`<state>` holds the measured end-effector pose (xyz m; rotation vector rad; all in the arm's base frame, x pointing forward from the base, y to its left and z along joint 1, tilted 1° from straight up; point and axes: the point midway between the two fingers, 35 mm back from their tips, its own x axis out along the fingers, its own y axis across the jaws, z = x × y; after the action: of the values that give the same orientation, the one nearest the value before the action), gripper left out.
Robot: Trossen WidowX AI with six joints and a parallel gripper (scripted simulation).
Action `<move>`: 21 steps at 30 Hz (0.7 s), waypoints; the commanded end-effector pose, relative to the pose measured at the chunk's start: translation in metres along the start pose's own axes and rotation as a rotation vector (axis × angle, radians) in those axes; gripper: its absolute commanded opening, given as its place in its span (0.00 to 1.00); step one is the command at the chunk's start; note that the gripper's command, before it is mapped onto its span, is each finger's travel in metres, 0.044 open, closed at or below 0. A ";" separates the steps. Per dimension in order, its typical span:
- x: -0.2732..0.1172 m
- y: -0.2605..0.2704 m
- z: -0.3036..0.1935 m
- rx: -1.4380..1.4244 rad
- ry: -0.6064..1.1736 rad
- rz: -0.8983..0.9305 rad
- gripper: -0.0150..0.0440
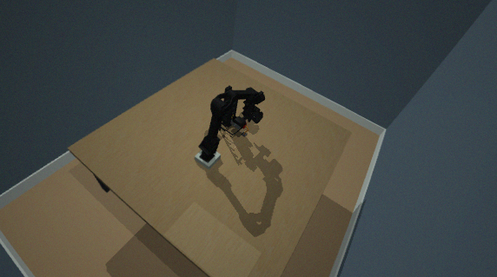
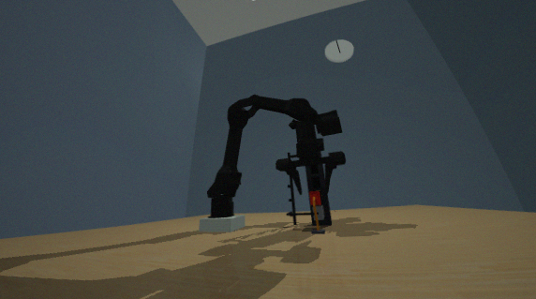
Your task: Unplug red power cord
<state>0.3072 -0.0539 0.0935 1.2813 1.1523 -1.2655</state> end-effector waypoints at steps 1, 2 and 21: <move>-0.004 0.001 0.020 0.002 -0.007 0.001 1.00; -0.006 0.001 0.030 0.002 -0.008 0.001 1.00; -0.012 0.000 0.059 0.002 -0.010 0.001 1.00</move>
<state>0.3018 -0.1119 0.1062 1.2827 1.1392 -1.2727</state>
